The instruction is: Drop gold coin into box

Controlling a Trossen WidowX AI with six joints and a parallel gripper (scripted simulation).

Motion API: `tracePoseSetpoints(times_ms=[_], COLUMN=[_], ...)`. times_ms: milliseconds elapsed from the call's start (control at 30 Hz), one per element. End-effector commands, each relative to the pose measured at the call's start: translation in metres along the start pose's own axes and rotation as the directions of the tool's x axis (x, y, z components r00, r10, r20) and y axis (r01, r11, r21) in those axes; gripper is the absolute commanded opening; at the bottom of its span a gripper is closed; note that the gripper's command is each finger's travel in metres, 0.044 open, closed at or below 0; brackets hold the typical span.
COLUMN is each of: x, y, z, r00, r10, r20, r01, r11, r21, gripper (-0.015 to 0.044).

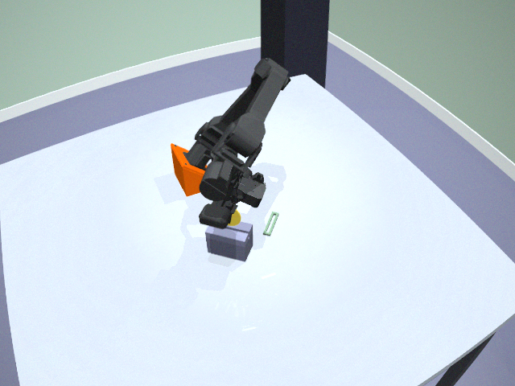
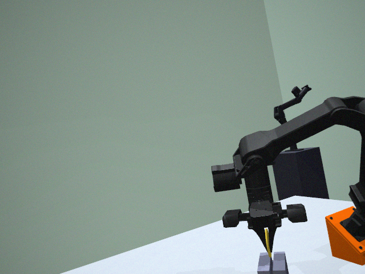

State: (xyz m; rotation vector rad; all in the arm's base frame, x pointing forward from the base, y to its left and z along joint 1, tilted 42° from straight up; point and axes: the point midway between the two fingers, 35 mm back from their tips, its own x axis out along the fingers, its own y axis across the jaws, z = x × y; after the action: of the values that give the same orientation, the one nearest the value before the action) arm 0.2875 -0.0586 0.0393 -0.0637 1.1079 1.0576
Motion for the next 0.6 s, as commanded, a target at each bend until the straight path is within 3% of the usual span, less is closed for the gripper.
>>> tracePoseSetpoints(times_ms=[0, 533, 567], x=[0.0026, 0.0099, 0.0075], y=[0.0008, 0.0007, 0.0002], z=[0.0012, 0.0007, 0.0003], r00=[1.0, 1.0, 1.0], r10=[0.002, 0.002, -0.001], r20=[0.005, 0.005, 0.0], r01=[-0.002, -0.002, 0.001], r11=[1.0, 1.0, 1.0], r21=[0.002, 0.004, -0.001], gripper=[0.0, 0.0, 0.0026])
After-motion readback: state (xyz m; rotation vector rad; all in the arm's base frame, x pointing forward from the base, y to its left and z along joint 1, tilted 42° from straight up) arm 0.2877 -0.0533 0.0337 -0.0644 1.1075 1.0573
